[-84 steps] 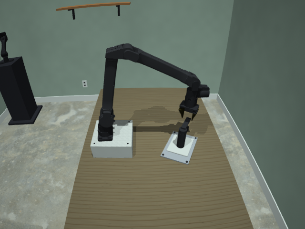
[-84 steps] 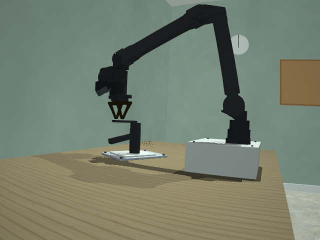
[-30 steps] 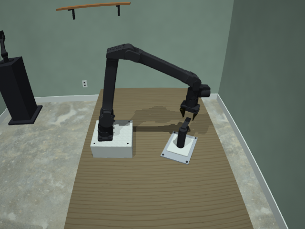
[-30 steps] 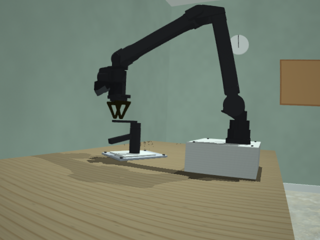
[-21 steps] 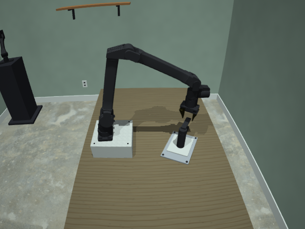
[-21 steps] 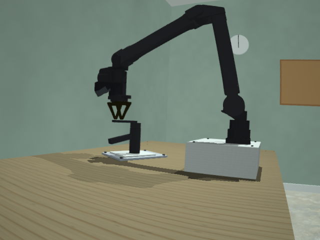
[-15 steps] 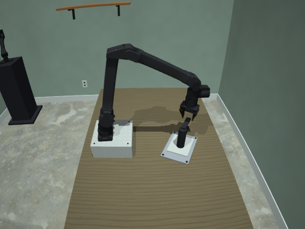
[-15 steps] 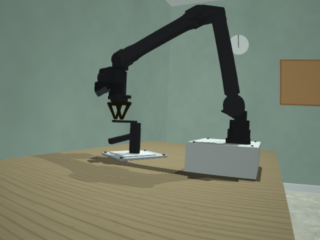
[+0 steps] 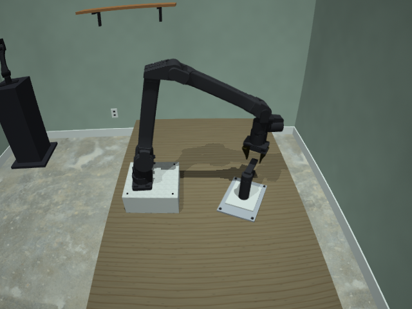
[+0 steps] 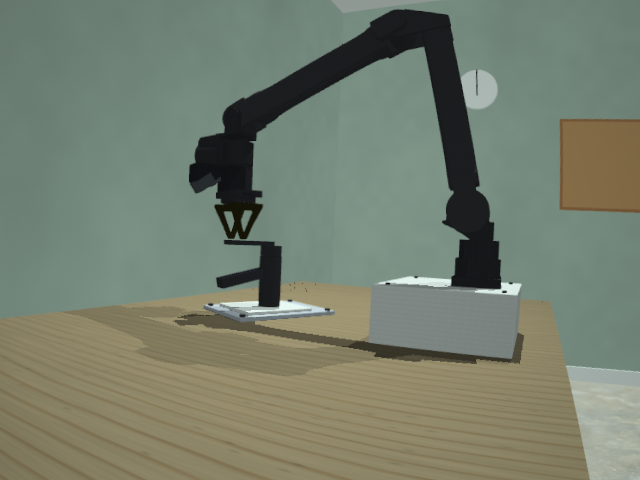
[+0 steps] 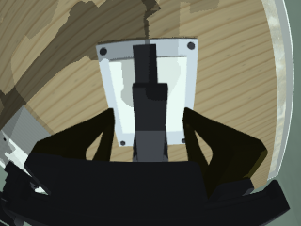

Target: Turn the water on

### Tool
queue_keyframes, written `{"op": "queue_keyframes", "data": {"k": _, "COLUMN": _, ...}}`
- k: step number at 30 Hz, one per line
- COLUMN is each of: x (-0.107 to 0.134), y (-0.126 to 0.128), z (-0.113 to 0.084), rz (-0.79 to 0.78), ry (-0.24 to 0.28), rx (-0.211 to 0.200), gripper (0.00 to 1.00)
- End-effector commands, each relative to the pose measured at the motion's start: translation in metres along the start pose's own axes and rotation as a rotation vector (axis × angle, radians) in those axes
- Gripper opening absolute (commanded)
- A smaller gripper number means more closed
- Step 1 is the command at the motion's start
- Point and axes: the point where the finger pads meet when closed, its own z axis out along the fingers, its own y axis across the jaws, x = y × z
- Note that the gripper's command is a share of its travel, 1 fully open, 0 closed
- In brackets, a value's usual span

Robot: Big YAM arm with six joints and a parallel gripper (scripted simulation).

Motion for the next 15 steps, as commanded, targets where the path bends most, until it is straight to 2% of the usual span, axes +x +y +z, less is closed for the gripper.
{"op": "queue_keyframes", "data": {"k": 1, "x": -0.0121, "y": -0.0184, "z": -0.0298, "rz": -0.014, "ry": -0.05, "rx": 0.073, "gripper": 0.62}}
{"op": "queue_keyframes", "data": {"k": 15, "x": -0.0128, "y": -0.0193, "z": -0.0308, "rz": -0.014, "ry": -0.052, "rx": 0.075, "gripper": 0.62}}
